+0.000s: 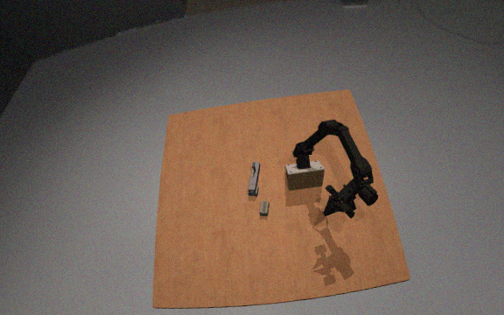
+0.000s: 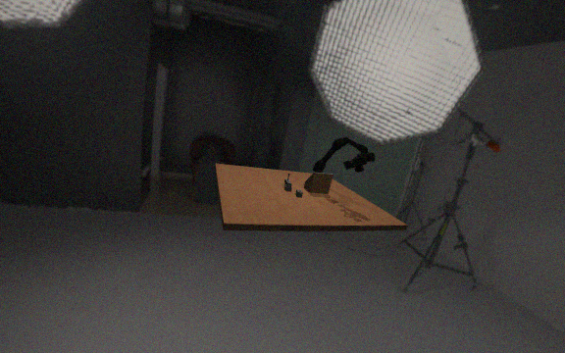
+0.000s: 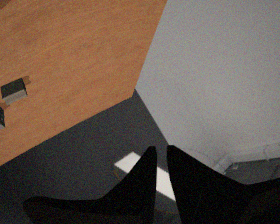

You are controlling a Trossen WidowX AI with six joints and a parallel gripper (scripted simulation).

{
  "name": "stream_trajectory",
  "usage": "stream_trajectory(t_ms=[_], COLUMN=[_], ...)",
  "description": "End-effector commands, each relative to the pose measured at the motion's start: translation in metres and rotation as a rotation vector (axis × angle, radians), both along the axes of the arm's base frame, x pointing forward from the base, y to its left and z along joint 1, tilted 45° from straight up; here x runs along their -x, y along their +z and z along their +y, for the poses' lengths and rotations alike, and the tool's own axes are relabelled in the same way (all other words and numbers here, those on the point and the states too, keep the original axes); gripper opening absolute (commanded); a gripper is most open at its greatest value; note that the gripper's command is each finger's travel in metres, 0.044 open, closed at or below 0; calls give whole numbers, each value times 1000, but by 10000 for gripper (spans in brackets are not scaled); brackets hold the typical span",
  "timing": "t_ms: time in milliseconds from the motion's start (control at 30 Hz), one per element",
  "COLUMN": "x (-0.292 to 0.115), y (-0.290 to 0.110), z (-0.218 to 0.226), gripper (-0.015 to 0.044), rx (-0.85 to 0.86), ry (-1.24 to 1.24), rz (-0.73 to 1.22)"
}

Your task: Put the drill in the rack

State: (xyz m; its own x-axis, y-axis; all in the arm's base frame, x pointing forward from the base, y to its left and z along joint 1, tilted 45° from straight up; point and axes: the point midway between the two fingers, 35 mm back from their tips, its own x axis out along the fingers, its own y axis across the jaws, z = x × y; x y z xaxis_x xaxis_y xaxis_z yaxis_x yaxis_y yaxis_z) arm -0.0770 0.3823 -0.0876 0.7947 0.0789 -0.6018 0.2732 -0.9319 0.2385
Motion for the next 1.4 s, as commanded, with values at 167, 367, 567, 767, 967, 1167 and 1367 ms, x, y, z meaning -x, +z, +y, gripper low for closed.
stream_trajectory(t_ms=[167,367,567,767,967,1167,1367], x=[-145,-228,-295,-340,-354,-341,-340], y=[47,76,103,127,148,161,162], z=[-19,-63,-129,-213,-309,-383,-385], gripper=[0,0,0,0,0,0,0], rx=[193,298,385,454,500,513,513], ry=[-216,-348,-482,-613,-742,-837,-840], rz=[59,133,223,338,479,605,609])
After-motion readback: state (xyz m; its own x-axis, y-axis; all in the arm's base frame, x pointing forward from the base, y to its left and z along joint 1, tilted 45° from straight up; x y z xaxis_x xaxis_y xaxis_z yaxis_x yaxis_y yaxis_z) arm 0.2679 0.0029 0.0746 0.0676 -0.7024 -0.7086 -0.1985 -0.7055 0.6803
